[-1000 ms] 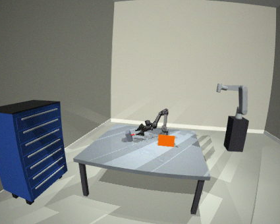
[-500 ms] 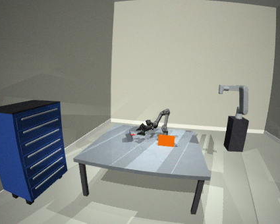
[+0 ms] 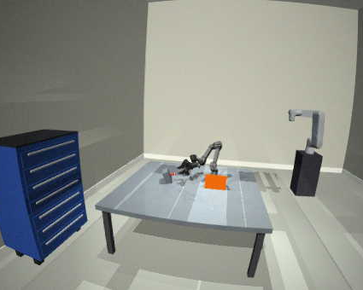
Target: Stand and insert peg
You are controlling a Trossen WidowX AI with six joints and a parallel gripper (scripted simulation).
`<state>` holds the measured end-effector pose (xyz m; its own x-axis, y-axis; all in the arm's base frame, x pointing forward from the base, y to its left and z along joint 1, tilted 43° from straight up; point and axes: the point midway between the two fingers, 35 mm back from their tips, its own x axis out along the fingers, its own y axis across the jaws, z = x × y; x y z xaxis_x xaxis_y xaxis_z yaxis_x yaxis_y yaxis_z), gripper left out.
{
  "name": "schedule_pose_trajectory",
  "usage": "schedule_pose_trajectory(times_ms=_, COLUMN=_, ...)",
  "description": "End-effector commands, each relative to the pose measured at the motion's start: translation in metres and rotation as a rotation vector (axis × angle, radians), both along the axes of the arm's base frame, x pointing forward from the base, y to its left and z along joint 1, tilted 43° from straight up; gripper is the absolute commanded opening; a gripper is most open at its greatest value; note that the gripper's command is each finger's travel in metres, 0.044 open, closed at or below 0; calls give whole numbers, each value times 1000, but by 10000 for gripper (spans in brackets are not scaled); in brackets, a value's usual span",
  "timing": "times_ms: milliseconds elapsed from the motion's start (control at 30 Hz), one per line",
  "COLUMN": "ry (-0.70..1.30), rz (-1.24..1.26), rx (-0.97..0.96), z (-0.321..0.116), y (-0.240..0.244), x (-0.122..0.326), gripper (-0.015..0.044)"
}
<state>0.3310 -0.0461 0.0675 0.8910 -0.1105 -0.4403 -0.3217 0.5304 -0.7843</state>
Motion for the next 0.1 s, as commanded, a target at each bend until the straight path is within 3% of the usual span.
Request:
schedule_pose_trajectory(times_ms=0, ry=-2, rz=5, rx=-2, z=2, y=1, x=-3, gripper=440)
schedule_pose_trajectory(times_ms=67, ry=-2, rz=5, rx=-2, z=3, y=1, x=-4, gripper=440)
